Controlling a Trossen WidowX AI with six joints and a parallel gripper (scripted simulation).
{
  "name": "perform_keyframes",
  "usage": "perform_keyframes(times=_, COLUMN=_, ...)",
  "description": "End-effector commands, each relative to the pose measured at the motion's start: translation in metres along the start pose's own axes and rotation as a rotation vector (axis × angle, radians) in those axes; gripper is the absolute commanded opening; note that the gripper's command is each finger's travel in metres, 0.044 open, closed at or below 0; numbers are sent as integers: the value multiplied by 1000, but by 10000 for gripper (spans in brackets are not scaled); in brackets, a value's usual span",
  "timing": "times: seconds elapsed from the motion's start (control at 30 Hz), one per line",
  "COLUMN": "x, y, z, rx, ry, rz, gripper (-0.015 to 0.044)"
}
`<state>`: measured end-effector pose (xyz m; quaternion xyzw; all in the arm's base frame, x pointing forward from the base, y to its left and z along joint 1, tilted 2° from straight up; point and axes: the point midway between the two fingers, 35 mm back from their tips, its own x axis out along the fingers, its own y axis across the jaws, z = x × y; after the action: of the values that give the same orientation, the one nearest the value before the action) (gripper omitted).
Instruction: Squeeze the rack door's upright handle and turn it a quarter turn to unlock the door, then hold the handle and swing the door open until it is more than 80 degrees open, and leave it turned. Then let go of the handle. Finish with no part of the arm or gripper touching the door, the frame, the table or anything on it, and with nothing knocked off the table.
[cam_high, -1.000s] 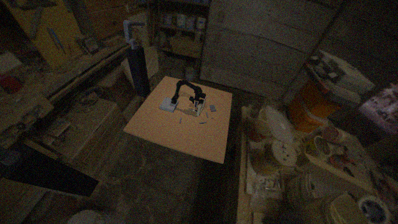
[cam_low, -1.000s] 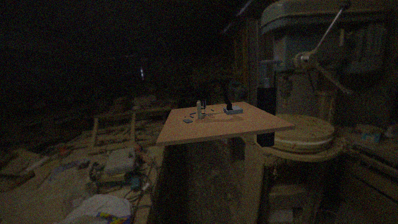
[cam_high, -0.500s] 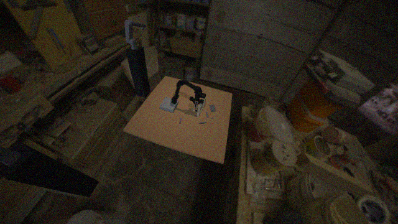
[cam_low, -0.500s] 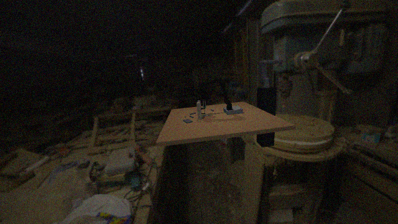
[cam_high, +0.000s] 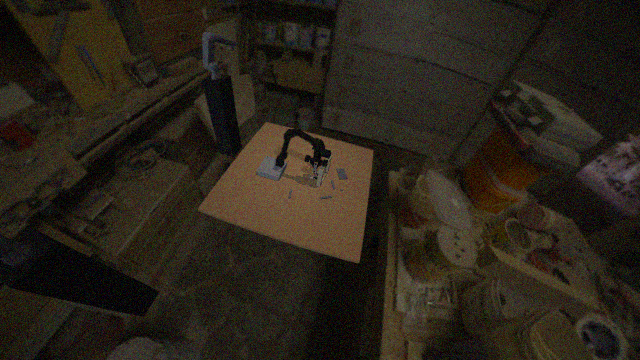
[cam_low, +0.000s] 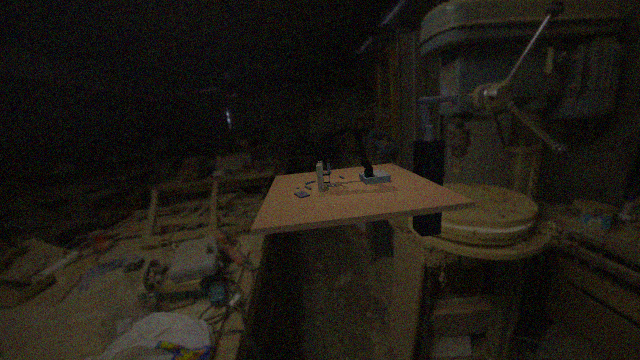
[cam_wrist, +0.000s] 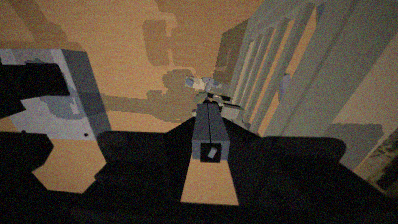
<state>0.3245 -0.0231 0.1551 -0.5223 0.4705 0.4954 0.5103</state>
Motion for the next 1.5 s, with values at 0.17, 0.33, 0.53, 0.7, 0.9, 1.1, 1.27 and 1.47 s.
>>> perform_keyframes(times=0.17, x=0, y=0, z=0, rx=-1, ry=-2, rz=2, gripper=37)
perform_keyframes(times=0.33, x=0, y=0, z=0, rx=2, ry=-2, rz=2, gripper=25)
perform_keyframes(times=0.53, x=0, y=4, z=3, rx=110, ry=-2, rz=2, gripper=25)
perform_keyframes(times=0.7, x=0, y=7, z=5, rx=211, ry=-2, rz=2, gripper=25)
perform_keyframes(times=0.9, x=0, y=12, z=9, rx=330, ry=-2, rz=3, gripper=25)
perform_keyframes(times=1.1, x=0, y=18, z=14, rx=442, ry=-2, rz=4, gripper=25)
perform_keyframes(times=1.27, x=0, y=24, z=19, rx=532, ry=-3, rz=4, gripper=25)
perform_keyframes(times=1.47, x=0, y=31, z=27, rx=632, ry=-3, rz=5, gripper=25)
